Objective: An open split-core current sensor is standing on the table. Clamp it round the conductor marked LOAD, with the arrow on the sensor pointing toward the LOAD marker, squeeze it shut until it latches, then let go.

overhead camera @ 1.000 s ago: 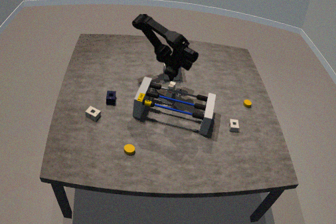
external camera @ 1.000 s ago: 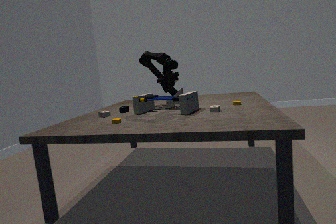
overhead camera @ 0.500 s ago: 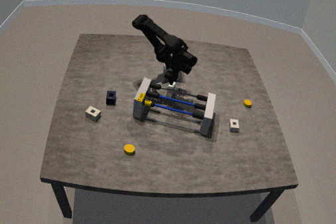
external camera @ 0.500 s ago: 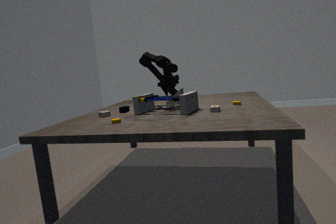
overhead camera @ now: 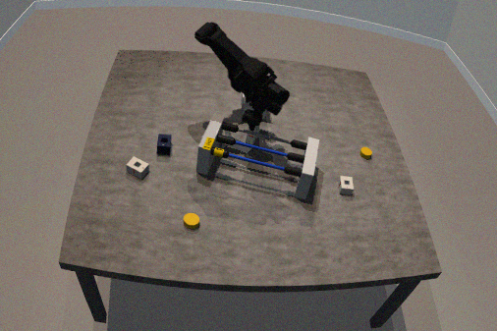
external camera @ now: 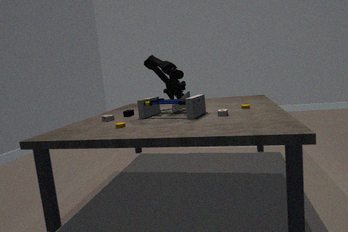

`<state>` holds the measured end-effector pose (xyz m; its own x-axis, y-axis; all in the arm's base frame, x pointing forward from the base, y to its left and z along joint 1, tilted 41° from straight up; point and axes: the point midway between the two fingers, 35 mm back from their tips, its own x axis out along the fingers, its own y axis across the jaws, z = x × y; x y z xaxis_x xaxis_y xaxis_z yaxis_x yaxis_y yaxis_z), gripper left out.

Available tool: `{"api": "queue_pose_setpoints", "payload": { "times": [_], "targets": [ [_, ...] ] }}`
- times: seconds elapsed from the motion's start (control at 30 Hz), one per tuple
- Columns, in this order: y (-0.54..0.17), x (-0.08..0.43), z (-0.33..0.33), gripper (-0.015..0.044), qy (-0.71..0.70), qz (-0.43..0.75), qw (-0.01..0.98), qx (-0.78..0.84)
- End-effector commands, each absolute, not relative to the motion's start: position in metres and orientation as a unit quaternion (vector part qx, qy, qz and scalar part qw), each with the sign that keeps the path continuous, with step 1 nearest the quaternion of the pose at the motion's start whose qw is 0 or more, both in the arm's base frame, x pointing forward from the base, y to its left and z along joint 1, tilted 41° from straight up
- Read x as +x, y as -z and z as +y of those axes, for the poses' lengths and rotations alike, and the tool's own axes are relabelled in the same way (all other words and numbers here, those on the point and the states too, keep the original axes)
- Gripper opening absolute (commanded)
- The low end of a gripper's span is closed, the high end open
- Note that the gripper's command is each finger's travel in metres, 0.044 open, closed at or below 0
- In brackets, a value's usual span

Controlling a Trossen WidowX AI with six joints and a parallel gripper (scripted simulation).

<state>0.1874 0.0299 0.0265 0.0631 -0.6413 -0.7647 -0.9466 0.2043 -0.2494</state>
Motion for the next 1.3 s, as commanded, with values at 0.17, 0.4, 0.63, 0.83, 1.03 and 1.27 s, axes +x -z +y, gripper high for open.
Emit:
{"api": "queue_pose_setpoints", "payload": {
  "times": [0.17,0.4,0.63,0.83,1.03,1.27],
  "targets": [
    [-0.023,0.187,0.027,0.0300,-0.186,0.659,0.410,-0.603],
    [-0.023,0.187,0.027,0.0253,-0.186,0.659,0.410,-0.603],
    [-0.023,0.187,0.027,0.0207,-0.186,0.659,0.410,-0.603],
    [-0.032,0.188,0.035,0.0069,-0.187,0.659,0.410,-0.603],
    [-0.053,0.189,0.055,0.0000,-0.188,0.658,0.410,-0.603],
    [-0.078,0.187,0.076,0.0000,-0.188,0.658,0.409,-0.603]
  ]
}}
